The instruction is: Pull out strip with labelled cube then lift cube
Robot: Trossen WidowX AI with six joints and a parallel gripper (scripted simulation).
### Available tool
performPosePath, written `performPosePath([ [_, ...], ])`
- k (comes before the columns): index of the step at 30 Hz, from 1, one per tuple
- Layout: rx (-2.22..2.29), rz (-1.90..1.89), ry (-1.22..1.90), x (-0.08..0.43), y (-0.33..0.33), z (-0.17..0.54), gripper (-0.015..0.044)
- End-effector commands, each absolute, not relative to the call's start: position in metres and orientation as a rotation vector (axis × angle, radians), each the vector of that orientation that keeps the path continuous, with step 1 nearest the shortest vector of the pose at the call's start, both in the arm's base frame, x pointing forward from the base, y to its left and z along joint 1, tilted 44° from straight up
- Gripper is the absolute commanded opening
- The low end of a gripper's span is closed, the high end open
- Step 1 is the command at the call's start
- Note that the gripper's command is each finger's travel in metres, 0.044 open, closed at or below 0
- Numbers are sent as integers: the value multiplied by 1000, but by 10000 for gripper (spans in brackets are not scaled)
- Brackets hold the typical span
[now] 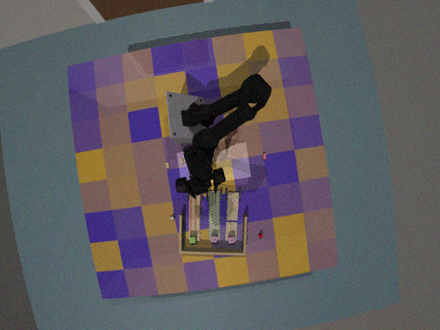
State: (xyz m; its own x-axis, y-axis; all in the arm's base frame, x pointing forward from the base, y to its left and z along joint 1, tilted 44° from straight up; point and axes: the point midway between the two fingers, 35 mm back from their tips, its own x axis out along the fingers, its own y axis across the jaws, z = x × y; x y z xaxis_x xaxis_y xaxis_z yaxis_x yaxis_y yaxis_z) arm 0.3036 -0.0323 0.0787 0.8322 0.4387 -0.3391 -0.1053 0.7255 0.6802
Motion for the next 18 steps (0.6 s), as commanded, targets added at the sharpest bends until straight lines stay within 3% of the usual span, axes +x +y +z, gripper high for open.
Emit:
performPosePath([
  [1, 707, 311, 516, 303, -32, 78, 400],
  [7, 707, 311, 516, 303, -32, 78, 400],
  [18, 756, 390, 958, 354, 3, 45, 111],
])
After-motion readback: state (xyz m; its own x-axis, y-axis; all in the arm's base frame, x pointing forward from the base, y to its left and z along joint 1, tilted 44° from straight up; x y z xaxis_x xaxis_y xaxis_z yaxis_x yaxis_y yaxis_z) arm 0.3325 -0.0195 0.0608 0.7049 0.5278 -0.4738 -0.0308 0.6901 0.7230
